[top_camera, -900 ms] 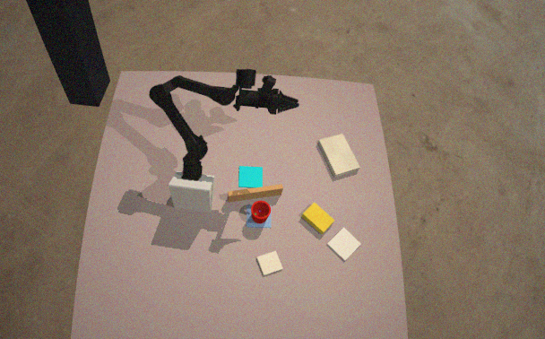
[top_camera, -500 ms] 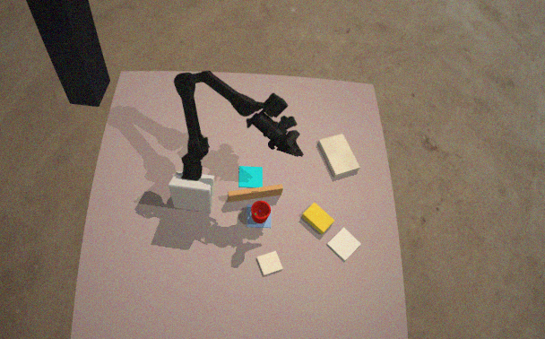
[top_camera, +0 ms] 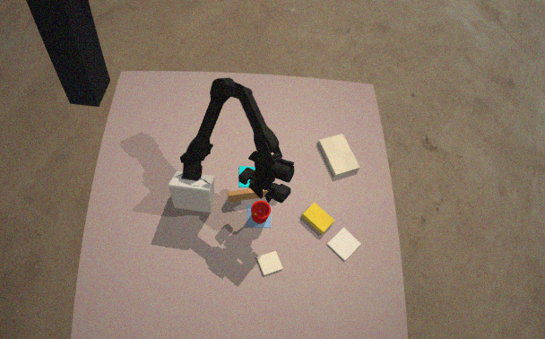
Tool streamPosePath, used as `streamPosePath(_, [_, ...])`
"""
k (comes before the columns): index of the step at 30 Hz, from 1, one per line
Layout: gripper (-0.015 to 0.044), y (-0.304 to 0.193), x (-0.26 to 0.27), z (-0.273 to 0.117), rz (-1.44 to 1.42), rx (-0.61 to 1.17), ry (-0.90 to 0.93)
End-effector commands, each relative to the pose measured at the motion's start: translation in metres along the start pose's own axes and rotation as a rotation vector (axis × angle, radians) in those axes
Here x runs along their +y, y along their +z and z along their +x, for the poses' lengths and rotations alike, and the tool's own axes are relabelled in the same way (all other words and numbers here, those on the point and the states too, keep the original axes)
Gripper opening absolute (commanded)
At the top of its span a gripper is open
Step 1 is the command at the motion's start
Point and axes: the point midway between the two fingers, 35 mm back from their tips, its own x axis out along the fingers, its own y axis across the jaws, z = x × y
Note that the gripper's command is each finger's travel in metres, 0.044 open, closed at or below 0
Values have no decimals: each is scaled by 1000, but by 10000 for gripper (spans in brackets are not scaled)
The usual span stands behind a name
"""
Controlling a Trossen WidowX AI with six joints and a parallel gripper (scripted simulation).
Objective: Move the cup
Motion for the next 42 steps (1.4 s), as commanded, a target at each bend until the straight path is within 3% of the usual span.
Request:
streamPosePath(1, [148,-16,20,17,-71,-96,184])
streamPosePath(5, [148,-25,29,22,-95,-148,246])
streamPosePath(42, [148,-18,39,71,-95,-149,245])
